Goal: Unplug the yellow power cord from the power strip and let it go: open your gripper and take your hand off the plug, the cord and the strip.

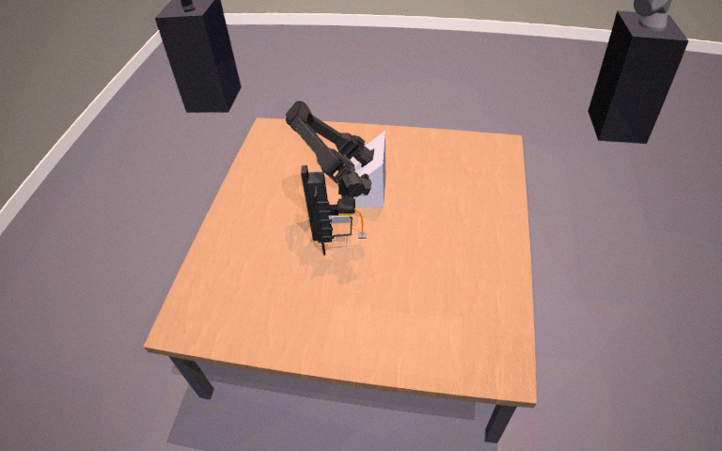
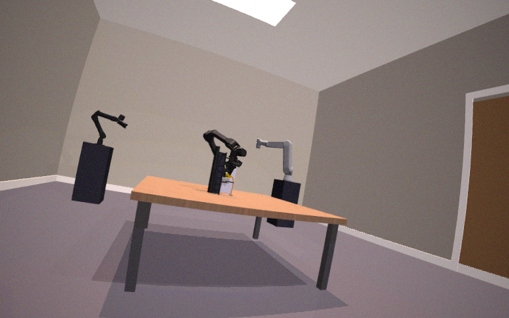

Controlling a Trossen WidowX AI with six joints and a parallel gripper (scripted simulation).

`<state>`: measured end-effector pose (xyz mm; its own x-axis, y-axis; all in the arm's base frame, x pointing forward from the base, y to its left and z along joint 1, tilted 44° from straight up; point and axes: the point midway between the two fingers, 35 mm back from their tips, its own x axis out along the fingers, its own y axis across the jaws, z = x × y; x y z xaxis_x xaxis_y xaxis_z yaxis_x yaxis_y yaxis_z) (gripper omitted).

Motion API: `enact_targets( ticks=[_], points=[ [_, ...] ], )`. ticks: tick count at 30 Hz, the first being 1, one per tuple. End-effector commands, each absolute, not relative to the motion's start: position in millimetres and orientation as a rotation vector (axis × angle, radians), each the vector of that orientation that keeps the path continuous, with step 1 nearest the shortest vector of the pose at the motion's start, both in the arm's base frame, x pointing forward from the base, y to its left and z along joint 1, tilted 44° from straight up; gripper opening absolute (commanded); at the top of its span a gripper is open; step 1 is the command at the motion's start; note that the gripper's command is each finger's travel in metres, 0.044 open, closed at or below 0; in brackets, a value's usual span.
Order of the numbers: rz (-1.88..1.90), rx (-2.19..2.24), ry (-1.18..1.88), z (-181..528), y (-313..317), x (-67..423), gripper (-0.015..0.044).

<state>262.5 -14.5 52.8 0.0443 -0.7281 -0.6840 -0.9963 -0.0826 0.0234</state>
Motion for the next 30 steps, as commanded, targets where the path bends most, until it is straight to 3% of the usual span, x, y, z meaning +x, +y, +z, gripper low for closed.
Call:
enact_targets(
  ticks=[1, 7, 19, 24, 30],
  points=[
    [0.826, -1.842, 1.689, 38.1, 7.0, 260.6, 0.0000],
    [0.827, -1.843, 1.689, 32.3, 14.8, 258.7, 0.0000],
    [0.824, -1.850, 1.694, 34.4, 10.4, 258.7, 0.0315],
    [0.828, -1.847, 1.690, 15.3, 40.9, 256.5, 0.0440],
    [0.826, -1.847, 1.692, 1.3, 62.0, 251.9, 0.0440]
  ],
)
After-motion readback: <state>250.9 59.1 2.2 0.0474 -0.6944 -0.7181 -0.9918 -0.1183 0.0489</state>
